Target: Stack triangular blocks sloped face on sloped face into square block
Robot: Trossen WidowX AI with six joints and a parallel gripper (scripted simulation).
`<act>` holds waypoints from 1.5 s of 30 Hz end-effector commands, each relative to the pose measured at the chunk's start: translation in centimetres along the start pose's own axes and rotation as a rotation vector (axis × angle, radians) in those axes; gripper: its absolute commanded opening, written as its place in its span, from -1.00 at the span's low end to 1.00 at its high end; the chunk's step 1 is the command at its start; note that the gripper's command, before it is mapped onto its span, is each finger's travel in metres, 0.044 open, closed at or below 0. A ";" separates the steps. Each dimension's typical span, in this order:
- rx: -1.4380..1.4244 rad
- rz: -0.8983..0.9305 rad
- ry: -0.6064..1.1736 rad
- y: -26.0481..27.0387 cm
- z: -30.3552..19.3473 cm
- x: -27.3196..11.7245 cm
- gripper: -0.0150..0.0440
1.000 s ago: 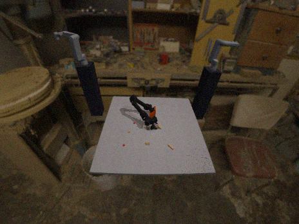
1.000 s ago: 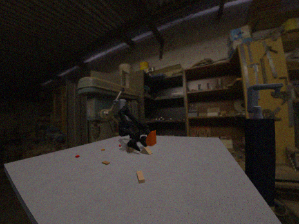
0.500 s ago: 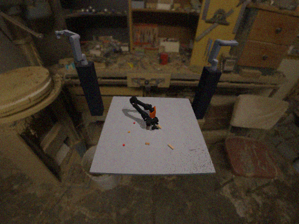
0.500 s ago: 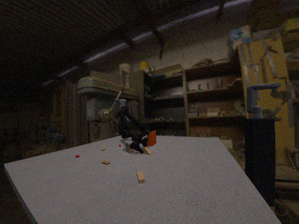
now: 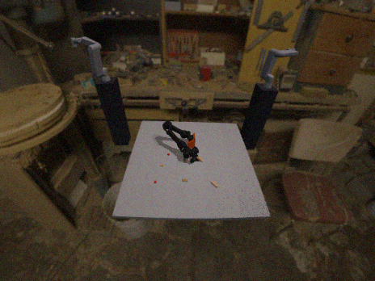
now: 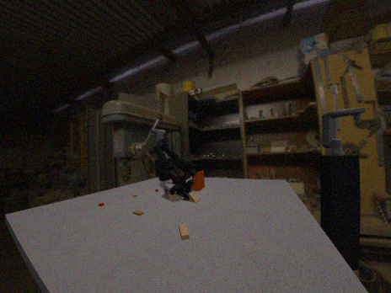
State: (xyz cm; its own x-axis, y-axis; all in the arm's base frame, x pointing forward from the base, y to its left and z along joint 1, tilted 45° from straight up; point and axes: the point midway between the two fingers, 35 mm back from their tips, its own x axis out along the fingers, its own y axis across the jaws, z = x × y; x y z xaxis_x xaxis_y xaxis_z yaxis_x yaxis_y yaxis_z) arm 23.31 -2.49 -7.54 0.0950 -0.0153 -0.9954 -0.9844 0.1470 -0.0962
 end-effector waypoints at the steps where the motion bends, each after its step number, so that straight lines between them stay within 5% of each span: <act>1: 0.000 -0.001 0.000 0.0 0.0 0.0 -0.34; 3: 0.000 -0.001 0.000 -0.1 0.2 -0.2 -0.49; 25: 0.001 -0.001 -0.006 -0.2 7.1 -7.1 -0.49; 45: -0.366 0.124 0.179 0.4 7.3 -6.2 -0.49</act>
State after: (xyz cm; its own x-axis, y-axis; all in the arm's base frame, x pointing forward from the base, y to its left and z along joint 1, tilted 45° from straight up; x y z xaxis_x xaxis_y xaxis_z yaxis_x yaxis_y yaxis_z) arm 23.18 4.77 -1.45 -0.0087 -0.1567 -0.9876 -0.9909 -0.1310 0.0295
